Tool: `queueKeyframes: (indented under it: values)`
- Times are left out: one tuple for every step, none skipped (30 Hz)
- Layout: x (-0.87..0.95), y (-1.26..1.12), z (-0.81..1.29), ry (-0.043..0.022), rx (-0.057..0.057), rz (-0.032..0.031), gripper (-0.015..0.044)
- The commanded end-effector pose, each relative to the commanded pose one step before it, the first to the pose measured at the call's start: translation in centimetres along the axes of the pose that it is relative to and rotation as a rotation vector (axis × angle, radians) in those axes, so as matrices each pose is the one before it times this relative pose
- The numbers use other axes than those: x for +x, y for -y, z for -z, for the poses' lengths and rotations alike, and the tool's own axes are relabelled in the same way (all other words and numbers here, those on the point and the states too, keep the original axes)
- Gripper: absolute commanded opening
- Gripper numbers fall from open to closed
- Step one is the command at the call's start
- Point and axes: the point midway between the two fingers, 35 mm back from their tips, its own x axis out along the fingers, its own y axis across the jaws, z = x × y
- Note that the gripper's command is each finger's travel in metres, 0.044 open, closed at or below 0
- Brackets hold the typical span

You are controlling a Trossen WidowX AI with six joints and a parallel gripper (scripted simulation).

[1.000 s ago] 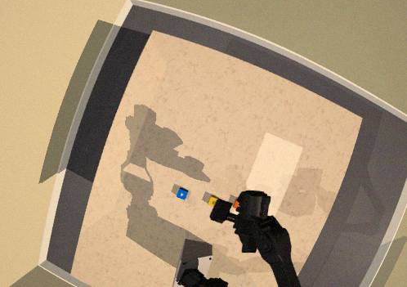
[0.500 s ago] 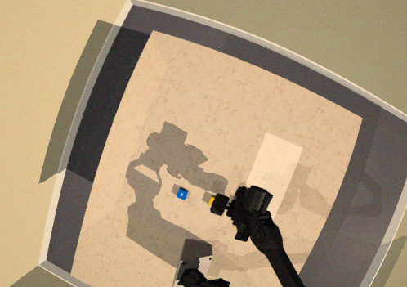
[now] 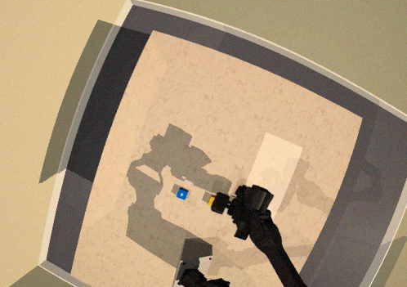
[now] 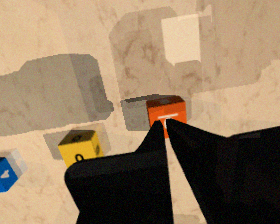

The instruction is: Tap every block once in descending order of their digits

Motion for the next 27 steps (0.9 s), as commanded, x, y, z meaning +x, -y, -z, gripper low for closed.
queueKeyframes:
  values:
    - [0.865, -0.147, 0.529, -0.01607, -0.0141, 0.00243, 0.002]
    - [0.159, 0.002, 0.003, 0.0, 0.0, 0.00009, 0.002]
    - [0.159, 0.003, 0.004, 0.0, 0.0, 0.0001, 0.002]
    - [0.158, 0.003, 0.005, 0.0, 0.0, 0.00012, 0.002]
    - [0.158, 0.004, 0.006, 0.0, 0.0, 0.00014, 0.002]
    - [0.158, 0.004, 0.007, 0.0, 0.0, 0.00015, 0.002]
    - [0.158, 0.005, 0.008, 0.00001, 0.0, 0.00017, 0.002]
    - [0.157, 0.005, 0.009, 0.00001, 0.0, 0.00019, 0.002]
    - [0.126, 0.005, 0.008, 0.00001, 0.0, 0.00016, 0.002]
    - [0.075, 0.003, 0.005, 0.0, 0.0, 0.0001, 0.002]
    - [0.025, 0.001, 0.002, 0.0, 0.0, 0.00003, 0.002]
    - [0.0, 0.0, 0.0, 0.0, 0.0, 0.0, 0.002]
    - [0.0, 0.0, 0.0, 0.0, 0.0, 0.0, 0.002]
    - [0.0, 0.0, 0.0, 0.0, 0.0, 0.0, 0.002]
    - [0.0, 0.0, 0.0, 0.0, 0.0, 0.0, 0.002]
    - [0.0, 0.0, 0.0, 0.0, 0.0, 0.0, 0.002]
    - [-0.533, 0.148, -0.414, 0.01197, 0.0106, 0.00236, 0.002]
    - [-0.642, -0.061, 0.071, -0.00312, -0.0026, -0.00156, 0.002]
    - [-0.97, -0.066, 0.141, -0.00466, -0.004, -0.00151, 0.002]
    - [-0.65, -0.027, 0.118, -0.00307, -0.0027, -0.00045, 0.002]
    - [-0.217, -0.006, 0.044, -0.00102, -0.0009, -0.00005, 0.002]
    - [0.0, 0.0, 0.0, 0.0, 0.0, 0.0, 0.002]
    - [0.0, 0.0, 0.0, 0.0, 0.0, 0.0, 0.002]
    - [-0.251, -0.027, -0.042, 0.00001, 0.0, -0.0008, 0.002]
    - [-0.761, -0.072, -0.109, -0.00001, 0.0001, -0.00212, 0.002]
    - [-1.293, -0.091, -0.125, -0.00014, 0.0, -0.0026, 0.002]
    - [-1.651, -0.059, -0.058, -0.00026, 0.0, -0.0016, 0.002]
